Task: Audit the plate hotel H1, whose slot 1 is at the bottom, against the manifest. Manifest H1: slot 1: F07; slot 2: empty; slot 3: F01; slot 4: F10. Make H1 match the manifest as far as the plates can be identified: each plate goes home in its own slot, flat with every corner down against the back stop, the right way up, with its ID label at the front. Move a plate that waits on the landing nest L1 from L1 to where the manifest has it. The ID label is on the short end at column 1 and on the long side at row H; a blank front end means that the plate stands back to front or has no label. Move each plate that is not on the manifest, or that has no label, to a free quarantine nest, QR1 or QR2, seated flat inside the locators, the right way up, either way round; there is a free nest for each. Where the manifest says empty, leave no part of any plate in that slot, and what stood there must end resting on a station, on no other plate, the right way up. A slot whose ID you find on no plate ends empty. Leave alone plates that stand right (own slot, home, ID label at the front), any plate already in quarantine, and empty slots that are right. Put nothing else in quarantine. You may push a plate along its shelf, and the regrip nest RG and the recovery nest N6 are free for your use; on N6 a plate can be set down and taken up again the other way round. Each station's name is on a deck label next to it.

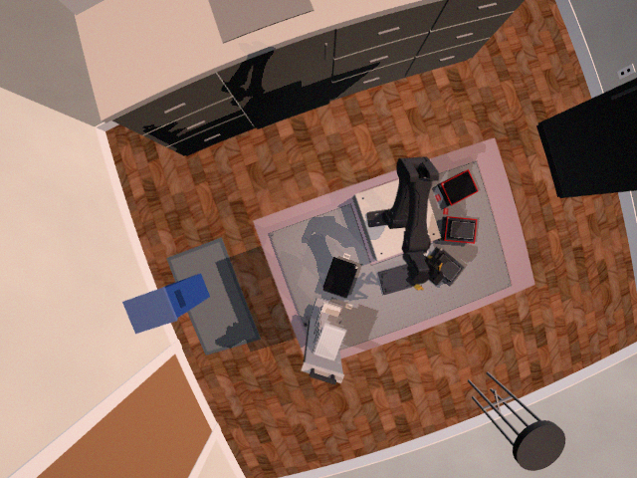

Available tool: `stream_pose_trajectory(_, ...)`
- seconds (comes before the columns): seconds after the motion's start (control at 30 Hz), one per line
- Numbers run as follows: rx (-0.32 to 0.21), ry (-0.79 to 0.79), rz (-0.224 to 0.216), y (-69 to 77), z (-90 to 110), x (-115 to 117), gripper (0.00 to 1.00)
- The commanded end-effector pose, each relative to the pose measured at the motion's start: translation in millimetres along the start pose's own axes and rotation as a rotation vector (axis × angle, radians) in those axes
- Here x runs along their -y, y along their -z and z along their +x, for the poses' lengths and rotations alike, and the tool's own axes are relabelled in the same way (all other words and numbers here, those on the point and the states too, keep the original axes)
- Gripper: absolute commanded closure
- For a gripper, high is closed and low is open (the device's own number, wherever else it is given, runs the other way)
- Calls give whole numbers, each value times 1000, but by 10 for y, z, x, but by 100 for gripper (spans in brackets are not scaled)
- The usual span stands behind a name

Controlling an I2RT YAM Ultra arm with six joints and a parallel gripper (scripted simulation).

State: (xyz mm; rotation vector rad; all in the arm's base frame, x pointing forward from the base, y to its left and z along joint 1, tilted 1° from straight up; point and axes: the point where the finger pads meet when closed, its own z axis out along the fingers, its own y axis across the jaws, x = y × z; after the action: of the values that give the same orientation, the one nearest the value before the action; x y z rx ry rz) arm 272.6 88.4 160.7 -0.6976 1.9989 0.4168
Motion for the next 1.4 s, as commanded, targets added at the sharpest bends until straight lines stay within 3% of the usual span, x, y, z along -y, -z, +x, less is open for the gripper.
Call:
stream_pose_trajectory(0.0, 14, -8, 28, 36, -41, 58, 0)
stream_pose_trajectory(0.03, 14, -8, 28, 36, -41, 58, 0)
stream_pose_trajectory(0.53, 14, -134, 244, 216, 61, 515, 0)
stream_pose_trajectory(0.6, 14, -134, 244, 216, 61, 515, 0)
stream_pose_trajectory(1.1, 15, -259, 460, 396, 162, 972, 0)
stream_pose_trajectory(1.17, 15, -259, 460, 396, 162, 972, 0)
stream_pose_trajectory(1.37, 15, -311, 546, 397, 161, 973, 0)
